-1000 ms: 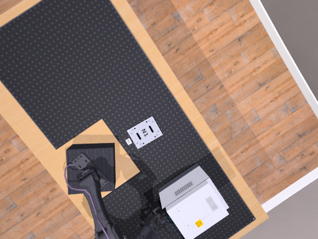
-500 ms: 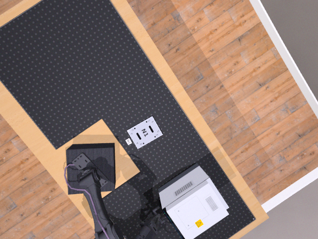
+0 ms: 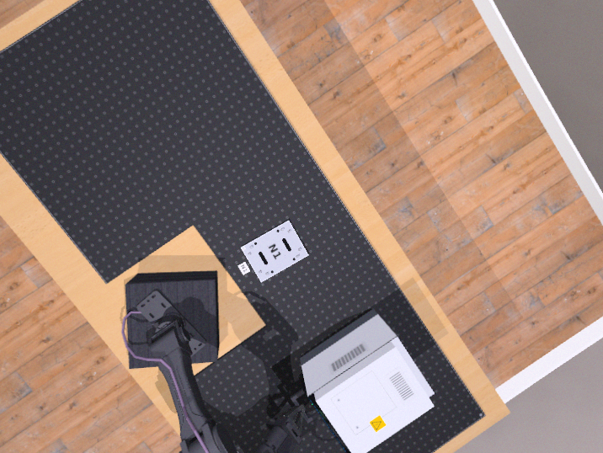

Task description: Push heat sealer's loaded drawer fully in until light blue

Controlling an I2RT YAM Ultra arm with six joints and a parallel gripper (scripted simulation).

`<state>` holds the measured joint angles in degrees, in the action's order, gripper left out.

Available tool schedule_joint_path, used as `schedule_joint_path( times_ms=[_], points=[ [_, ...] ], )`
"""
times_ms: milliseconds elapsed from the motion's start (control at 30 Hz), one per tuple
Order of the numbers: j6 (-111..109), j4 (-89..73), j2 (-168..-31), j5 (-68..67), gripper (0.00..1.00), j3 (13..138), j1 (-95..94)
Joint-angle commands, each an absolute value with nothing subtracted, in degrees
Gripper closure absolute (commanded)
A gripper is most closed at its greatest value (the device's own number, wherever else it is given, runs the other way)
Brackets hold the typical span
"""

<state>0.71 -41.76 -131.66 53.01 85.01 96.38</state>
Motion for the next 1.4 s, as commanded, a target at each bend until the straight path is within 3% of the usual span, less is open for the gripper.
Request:
schedule_joint_path(
  times_ms=[0, 1367],
  points=[
    [1.7, -39.9, -129.5, 53.1, 1.0, 83.6, 95.6],
    [3.8, -38.0, -129.1, 52.7, 1.0, 83.0, 94.3]
  ],
)
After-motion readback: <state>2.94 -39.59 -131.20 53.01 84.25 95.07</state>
